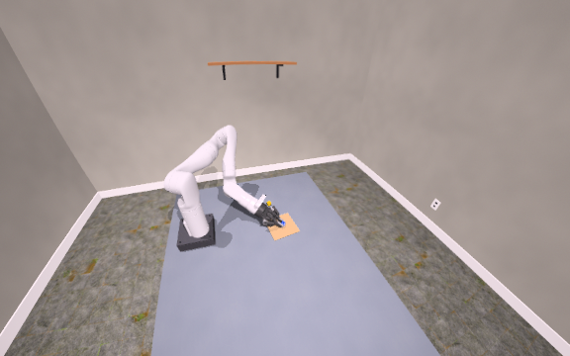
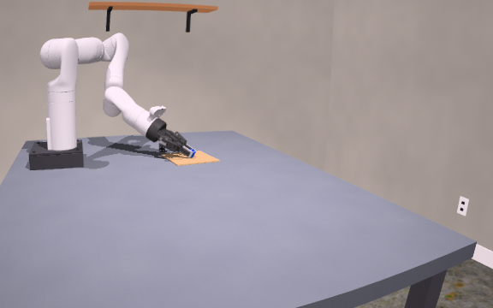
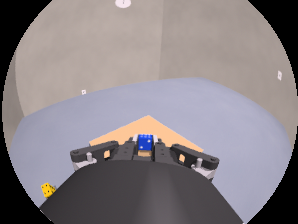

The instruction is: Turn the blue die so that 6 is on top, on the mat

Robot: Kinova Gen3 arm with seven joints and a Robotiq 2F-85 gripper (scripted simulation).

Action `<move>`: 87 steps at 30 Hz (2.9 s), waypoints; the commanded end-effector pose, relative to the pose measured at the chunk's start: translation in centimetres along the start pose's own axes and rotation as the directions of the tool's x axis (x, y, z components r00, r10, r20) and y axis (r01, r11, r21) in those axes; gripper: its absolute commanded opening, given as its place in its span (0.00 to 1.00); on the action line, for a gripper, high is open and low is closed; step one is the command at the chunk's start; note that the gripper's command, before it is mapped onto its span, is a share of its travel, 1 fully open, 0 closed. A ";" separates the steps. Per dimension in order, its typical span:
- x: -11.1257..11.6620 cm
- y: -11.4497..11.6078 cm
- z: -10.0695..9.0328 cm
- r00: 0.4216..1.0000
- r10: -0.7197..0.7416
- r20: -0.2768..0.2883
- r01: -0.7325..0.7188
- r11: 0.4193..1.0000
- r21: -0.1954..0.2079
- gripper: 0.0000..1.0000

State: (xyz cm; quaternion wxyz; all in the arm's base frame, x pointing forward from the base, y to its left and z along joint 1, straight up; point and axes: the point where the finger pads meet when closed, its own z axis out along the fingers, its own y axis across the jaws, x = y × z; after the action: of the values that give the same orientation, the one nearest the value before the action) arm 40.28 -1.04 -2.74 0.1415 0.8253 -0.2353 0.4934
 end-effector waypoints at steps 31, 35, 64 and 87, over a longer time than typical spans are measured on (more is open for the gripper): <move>0.1 0.0 0.0 1.000 0.001 -0.001 -0.001 1.000 0.000 0.23; 0.1 0.0 0.0 1.000 0.001 -0.001 -0.001 1.000 0.000 0.27; 0.1 0.0 0.0 1.000 0.001 -0.001 -0.001 1.000 0.000 0.35; 0.1 0.0 -0.2 1.000 0.001 -0.001 -0.001 1.000 0.000 0.35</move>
State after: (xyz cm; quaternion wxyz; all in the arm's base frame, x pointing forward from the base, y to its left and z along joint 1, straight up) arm 40.22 -1.06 -2.70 0.1419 0.8251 -0.2357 0.4935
